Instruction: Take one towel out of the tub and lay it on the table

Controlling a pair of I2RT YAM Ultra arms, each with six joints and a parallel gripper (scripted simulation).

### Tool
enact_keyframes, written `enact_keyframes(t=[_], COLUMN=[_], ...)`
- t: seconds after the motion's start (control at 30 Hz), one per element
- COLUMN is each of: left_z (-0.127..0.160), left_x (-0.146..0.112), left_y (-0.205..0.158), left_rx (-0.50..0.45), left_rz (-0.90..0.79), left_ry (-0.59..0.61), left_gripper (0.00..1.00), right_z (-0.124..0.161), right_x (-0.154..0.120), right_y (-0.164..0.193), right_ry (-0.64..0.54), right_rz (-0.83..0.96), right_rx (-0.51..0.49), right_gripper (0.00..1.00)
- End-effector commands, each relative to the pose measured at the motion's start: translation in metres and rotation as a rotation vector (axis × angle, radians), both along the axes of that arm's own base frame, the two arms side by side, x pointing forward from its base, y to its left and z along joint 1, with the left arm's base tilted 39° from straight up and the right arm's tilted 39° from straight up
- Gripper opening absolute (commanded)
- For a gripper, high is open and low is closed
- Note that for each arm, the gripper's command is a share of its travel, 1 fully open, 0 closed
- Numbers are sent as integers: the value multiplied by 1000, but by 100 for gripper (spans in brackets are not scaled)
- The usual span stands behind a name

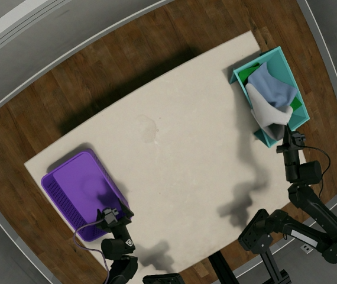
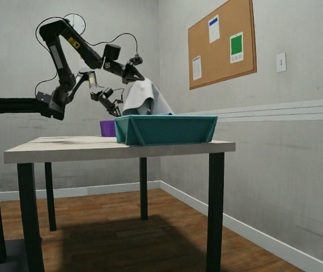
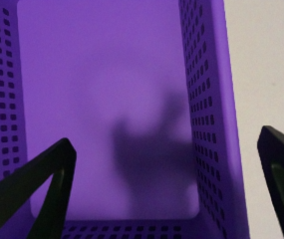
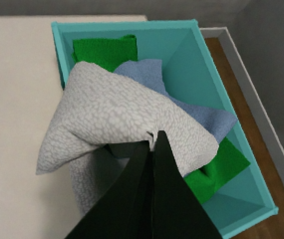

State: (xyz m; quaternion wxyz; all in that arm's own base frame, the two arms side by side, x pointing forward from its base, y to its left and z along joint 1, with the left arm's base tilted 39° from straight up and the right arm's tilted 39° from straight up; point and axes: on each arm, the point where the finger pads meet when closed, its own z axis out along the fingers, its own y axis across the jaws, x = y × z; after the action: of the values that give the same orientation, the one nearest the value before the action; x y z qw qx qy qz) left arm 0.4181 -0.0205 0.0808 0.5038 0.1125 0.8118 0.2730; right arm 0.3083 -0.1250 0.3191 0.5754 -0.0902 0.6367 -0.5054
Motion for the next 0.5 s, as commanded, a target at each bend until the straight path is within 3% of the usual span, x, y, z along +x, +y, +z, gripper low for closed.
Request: enact_keyframes(t=[0.0,0.07,0.13,0.17,0.27,0.47], left_z=[5,5,5,5,5,5], left_x=[2,2,2,2,2,2], left_y=[-3,-3,-3,-3,-3,-3], left_rx=[-6,-6,-6,-6,-6,-6], left_rz=[-7,-7,-7,-7,-7,-7], left_ry=[-16,-16,-16,-16,-16,-16], left_gripper=[100,100,100,100,100,100], right_z=[40,27,27,44,29,28], right_x=[-14,-15,-15,-18,-20,-26], right_y=[20,26,26,29,38,56], right_ry=[-115,-88,-88,-123,-90,-90], right_rz=[28,28,28,28,28,48], right_rx=[-45,-41,-41,-42,-39,-51], right_gripper=[1,1,1,1,1,1])
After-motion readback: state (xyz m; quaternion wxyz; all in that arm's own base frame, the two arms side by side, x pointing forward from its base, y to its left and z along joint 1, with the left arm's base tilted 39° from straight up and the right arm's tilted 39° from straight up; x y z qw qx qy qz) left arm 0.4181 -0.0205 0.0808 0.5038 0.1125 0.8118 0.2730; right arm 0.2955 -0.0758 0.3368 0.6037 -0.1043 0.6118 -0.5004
